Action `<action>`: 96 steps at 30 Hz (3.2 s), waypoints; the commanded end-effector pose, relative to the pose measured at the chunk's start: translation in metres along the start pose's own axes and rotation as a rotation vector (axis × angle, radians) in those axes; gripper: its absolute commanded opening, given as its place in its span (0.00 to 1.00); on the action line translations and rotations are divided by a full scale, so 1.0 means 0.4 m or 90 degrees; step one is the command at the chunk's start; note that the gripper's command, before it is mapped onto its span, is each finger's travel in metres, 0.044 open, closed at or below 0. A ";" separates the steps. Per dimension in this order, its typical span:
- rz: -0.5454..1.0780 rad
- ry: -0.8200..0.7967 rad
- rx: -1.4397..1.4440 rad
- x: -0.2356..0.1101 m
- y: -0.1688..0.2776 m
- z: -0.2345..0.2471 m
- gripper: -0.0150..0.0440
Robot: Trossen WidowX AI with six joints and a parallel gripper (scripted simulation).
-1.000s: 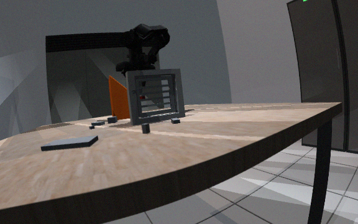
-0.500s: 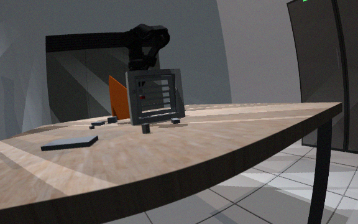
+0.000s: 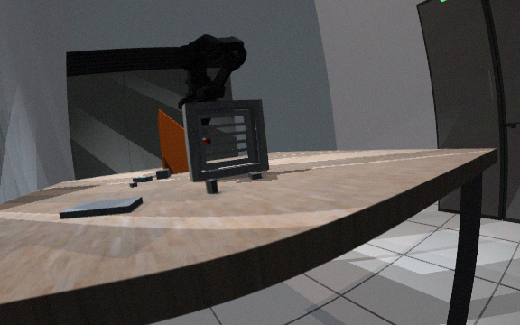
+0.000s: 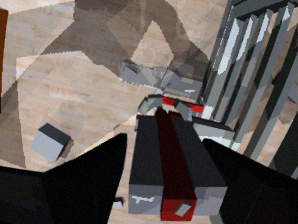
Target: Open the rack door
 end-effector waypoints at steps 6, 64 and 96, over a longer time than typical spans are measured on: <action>-0.002 0.001 -0.006 -0.001 -0.001 -0.001 0.39; -0.003 -0.002 0.553 0.000 -0.120 0.123 0.28; -0.004 -0.004 0.873 -0.001 -0.280 0.167 0.28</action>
Point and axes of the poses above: the point midway between the two fingers, 35 mm back from their tips, its own x axis out along the fingers, its own z axis across the jaws, y = z × x, the point moved 9 cm from there along -x, back along the fingers, and after that the axes turned 2 degrees about x, right-handed, at the moved point
